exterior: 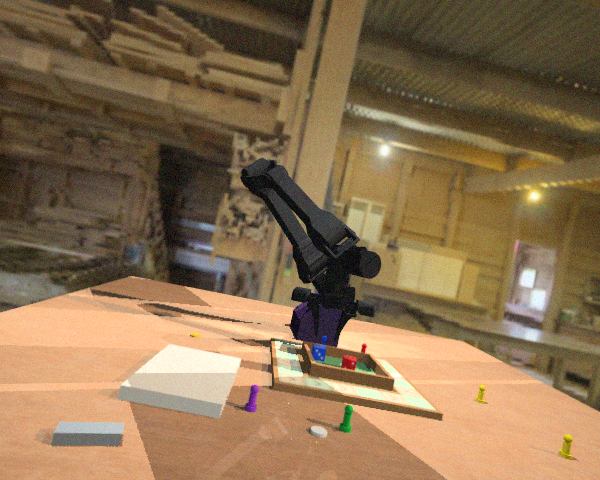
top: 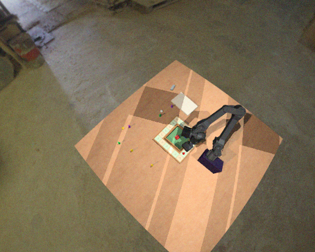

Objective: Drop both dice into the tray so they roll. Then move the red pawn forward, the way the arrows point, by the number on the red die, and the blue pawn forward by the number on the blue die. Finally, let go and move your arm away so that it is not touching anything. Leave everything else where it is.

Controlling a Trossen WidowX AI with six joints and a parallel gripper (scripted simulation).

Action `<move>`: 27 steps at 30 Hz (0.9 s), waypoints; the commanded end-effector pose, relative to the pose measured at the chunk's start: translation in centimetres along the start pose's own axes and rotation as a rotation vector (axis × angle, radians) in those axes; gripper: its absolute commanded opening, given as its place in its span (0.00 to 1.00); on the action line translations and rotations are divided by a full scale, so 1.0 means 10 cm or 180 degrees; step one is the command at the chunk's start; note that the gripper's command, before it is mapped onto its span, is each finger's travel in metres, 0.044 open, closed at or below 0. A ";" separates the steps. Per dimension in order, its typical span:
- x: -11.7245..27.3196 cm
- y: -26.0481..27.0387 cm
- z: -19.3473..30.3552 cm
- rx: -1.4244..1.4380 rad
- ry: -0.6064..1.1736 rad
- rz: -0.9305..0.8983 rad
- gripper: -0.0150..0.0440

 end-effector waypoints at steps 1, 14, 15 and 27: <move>-0.07 -0.01 0.02 0.0031 0.0008 0.0028 0.59; -0.20 -0.02 0.03 0.0030 0.0008 0.0042 0.46; -0.20 -0.02 0.03 0.0030 0.0008 0.0042 0.42; -0.20 -0.02 0.02 0.0030 0.0007 0.0040 0.25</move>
Point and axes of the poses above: the point midway between the two fingers, 35 mm back from their tips, its own x axis back along the fingers, its own y axis across the jaws, z = x × y, the point moved 4 cm from there along x, back along the fingers
